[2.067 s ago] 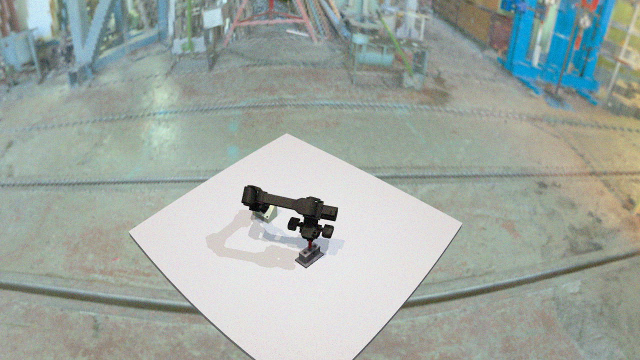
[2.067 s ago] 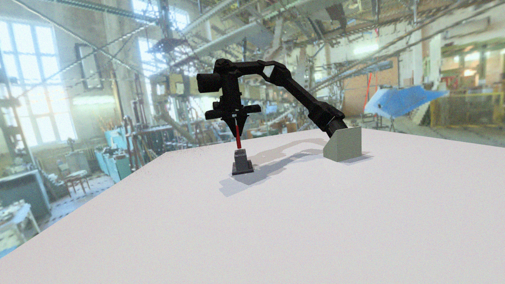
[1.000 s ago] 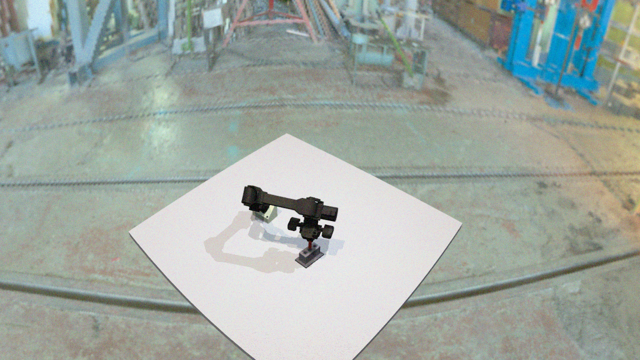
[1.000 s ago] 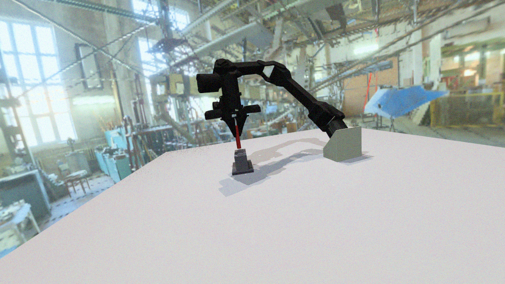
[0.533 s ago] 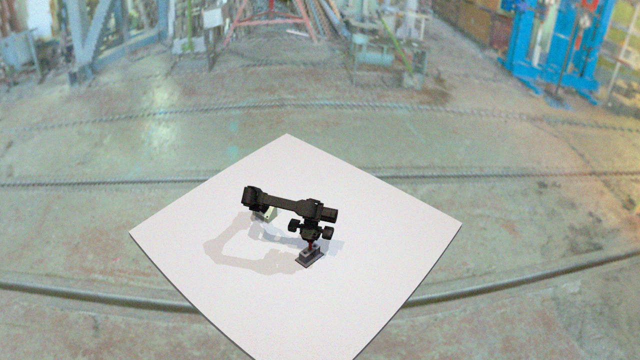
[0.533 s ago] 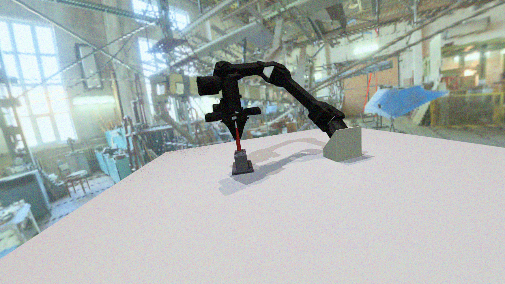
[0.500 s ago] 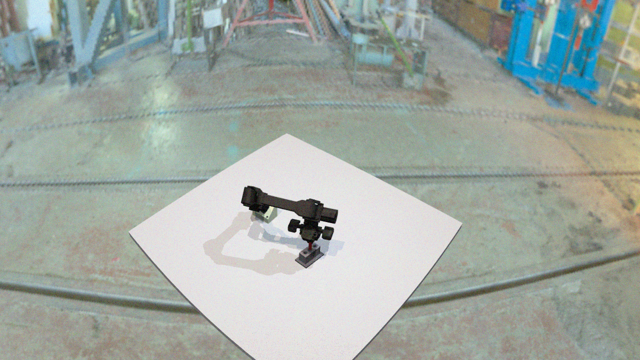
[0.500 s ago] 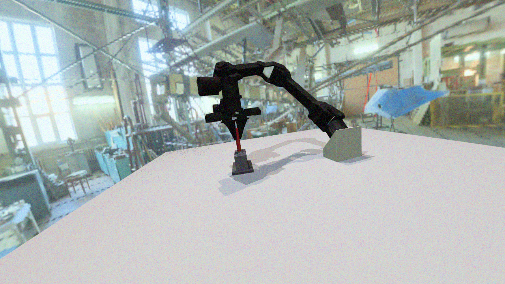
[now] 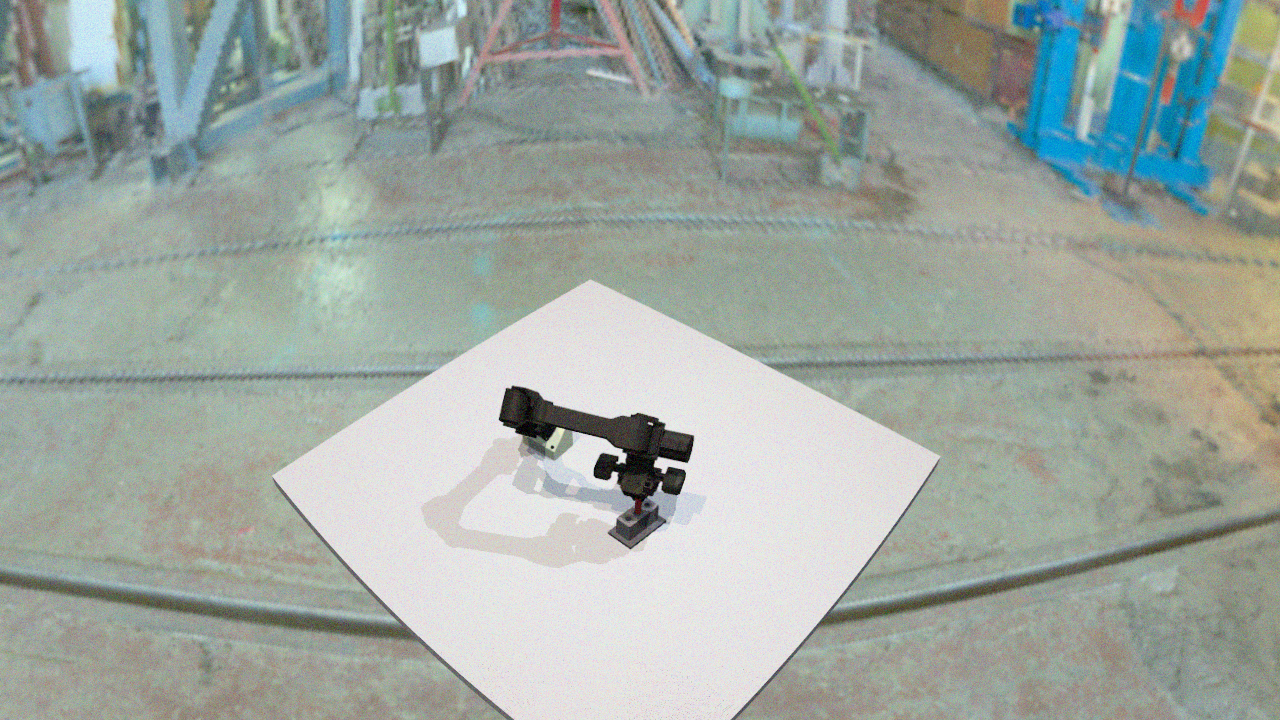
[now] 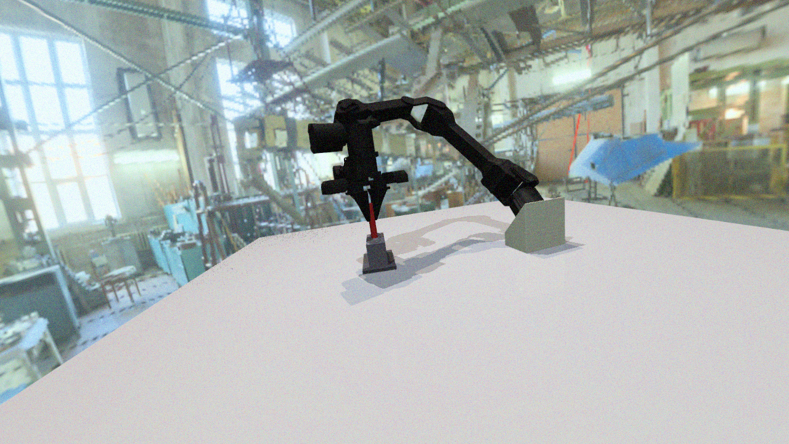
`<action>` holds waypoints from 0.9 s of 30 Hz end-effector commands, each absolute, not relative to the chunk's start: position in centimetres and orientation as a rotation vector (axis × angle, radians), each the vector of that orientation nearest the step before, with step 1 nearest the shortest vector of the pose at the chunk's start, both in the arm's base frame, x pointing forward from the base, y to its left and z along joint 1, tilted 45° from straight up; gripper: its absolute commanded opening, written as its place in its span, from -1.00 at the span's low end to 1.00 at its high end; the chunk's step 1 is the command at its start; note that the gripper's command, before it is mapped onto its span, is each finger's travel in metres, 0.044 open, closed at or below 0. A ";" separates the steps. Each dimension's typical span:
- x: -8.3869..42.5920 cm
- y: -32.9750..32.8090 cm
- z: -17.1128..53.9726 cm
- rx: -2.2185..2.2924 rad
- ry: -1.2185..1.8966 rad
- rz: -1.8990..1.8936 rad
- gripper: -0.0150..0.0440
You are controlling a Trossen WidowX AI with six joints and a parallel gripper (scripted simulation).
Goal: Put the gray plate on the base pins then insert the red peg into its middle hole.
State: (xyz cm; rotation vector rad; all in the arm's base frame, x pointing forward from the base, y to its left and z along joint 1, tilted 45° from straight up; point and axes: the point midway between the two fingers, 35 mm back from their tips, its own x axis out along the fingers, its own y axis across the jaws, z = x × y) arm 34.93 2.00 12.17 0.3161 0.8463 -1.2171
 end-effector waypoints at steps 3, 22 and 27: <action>34.9 2.0 12.1 0.317 0.846 -1.218 -0.49; 34.9 1.9 12.0 0.318 0.846 -1.219 -0.14; 34.9 1.9 12.0 0.318 0.846 -1.219 0.02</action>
